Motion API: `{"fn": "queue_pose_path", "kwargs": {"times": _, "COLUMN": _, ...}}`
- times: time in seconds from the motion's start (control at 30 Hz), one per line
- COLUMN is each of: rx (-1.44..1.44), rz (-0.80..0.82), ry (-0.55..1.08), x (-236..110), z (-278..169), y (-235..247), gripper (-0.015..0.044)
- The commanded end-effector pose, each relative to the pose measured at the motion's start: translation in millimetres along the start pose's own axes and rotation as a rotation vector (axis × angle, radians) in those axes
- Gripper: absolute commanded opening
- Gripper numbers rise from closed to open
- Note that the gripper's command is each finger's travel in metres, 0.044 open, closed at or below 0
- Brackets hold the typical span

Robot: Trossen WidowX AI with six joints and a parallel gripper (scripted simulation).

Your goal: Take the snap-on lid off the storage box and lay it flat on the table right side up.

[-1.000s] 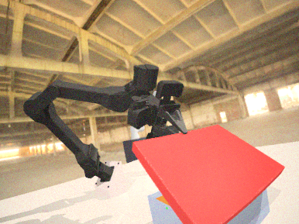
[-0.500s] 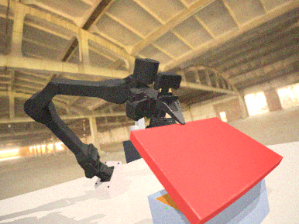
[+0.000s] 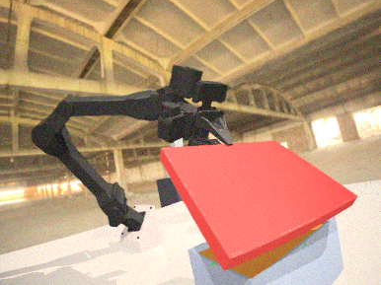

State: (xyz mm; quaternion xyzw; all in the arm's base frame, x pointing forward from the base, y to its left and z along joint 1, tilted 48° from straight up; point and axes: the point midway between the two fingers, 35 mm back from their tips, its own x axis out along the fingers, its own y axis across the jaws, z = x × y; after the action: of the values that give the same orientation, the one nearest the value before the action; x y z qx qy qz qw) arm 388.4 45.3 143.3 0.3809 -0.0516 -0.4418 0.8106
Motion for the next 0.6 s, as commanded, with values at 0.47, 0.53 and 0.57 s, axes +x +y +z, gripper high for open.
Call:
{"fn": "queue_pose_path", "kwargs": {"times": 0.47, "rx": 0.006, "rz": 0.006, "ry": -0.002, "x": -6, "z": 18, "y": 5, "gripper": 0.0}}
{"fn": "queue_pose_path", "kwargs": {"times": 0.53, "rx": 0.005, "rz": 0.006, "ry": -0.002, "x": -6, "z": 22, "y": 4, "gripper": 0.0}}
{"fn": "queue_pose_path", "kwargs": {"times": 0.57, "rx": 0.005, "rz": 0.006, "ry": -0.003, "x": -6, "z": 24, "y": 4, "gripper": 0.0}}
